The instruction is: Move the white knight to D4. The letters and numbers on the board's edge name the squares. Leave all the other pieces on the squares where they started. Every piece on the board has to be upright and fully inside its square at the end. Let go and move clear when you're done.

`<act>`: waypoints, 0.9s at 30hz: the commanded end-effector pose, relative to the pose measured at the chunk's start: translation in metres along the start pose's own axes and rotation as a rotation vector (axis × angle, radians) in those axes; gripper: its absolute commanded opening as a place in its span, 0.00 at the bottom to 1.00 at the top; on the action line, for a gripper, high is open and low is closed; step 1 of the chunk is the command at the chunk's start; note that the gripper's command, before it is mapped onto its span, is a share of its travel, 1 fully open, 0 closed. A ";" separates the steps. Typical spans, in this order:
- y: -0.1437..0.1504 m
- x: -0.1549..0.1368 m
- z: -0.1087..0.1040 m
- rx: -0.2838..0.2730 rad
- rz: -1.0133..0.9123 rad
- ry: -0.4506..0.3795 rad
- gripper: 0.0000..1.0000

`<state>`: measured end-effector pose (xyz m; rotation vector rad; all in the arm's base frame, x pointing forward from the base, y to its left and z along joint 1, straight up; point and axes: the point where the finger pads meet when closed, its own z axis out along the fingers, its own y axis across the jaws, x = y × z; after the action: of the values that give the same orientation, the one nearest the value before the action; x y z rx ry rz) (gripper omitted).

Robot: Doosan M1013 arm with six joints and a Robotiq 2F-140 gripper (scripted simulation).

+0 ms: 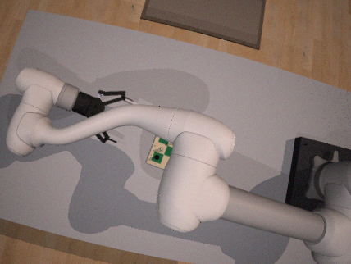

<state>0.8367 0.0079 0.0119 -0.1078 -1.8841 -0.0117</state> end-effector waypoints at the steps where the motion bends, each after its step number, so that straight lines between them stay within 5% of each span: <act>1: 0.000 0.000 0.000 0.000 0.000 0.000 1.00; 18: 0.000 0.003 -0.001 0.000 0.000 0.000 1.00; 27: -0.002 0.046 -0.015 0.000 0.000 0.000 1.00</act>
<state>0.8371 0.0078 0.0425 -0.1079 -1.8840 -0.0117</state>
